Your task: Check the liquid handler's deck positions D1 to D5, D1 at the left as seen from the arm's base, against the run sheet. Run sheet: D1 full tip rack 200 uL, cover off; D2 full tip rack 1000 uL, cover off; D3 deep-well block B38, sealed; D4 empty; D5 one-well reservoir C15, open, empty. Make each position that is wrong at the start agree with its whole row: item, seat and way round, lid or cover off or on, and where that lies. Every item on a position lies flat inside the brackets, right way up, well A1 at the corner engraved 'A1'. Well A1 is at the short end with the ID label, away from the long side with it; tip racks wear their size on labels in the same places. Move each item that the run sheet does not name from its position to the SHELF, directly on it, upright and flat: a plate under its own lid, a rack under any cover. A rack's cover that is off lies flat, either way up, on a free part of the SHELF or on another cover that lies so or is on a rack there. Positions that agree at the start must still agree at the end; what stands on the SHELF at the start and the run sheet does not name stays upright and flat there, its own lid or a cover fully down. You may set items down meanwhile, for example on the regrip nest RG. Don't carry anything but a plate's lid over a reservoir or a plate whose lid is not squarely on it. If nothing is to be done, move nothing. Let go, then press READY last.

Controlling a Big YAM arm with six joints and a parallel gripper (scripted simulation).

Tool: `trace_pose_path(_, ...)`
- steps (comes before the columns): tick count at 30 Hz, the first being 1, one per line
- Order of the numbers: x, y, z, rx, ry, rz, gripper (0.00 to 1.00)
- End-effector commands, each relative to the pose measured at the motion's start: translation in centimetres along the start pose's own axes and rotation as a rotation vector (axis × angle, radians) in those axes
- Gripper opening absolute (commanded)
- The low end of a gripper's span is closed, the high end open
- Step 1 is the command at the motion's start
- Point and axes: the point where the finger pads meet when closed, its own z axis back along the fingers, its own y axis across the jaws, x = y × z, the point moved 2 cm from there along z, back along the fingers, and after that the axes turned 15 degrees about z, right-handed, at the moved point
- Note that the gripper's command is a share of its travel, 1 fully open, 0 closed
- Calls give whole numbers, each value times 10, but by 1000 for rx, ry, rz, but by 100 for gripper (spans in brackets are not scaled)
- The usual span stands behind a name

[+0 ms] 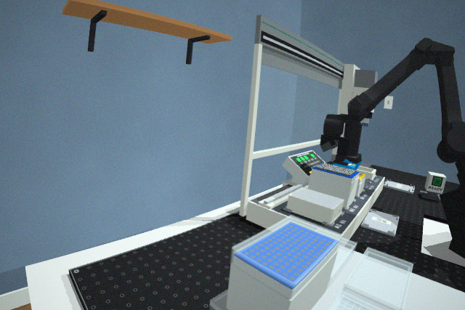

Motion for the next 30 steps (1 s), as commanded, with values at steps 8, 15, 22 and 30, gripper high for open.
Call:
trace_pose_path(8,23,-6,25,4,-60,-28,0)
trace_pose_path(15,22,-7,38,3,-61,-29,0)
trace_pose_path(22,22,-7,48,4,-62,-30,0)
trace_pose_path(30,22,-7,60,5,-62,-31,0)
